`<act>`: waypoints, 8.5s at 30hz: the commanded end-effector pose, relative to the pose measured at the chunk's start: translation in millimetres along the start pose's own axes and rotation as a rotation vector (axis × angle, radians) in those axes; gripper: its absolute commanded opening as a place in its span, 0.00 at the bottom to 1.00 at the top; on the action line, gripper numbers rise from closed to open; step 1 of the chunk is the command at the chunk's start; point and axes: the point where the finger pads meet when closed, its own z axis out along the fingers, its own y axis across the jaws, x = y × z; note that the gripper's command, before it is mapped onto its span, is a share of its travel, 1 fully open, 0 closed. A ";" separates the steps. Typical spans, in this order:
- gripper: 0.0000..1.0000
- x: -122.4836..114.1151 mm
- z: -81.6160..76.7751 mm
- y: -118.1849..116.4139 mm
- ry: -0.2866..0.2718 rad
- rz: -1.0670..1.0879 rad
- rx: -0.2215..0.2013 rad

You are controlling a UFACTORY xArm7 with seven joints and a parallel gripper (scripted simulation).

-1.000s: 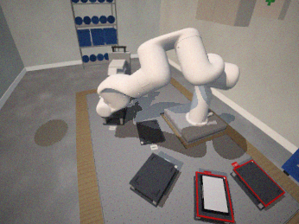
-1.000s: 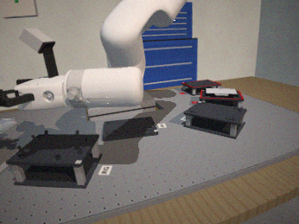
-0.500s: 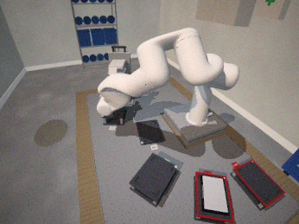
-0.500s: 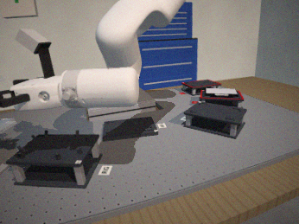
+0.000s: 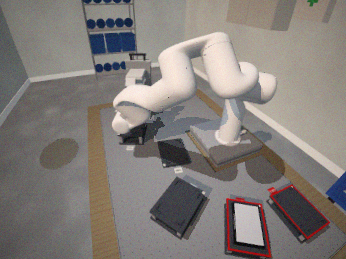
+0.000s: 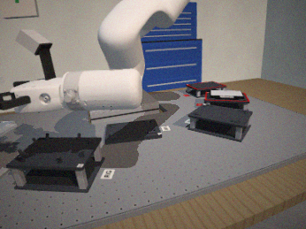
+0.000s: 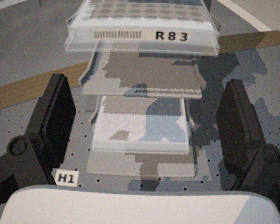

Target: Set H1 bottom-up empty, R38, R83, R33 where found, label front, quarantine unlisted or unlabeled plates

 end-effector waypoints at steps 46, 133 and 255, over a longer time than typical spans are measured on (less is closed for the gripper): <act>1.00 1.5 -5.0 -0.5 0.000 0.003 -0.001; 1.00 -51.7 0.2 -0.7 0.000 0.003 -0.001; 1.00 -65.1 -65.3 -4.3 0.000 0.004 -0.001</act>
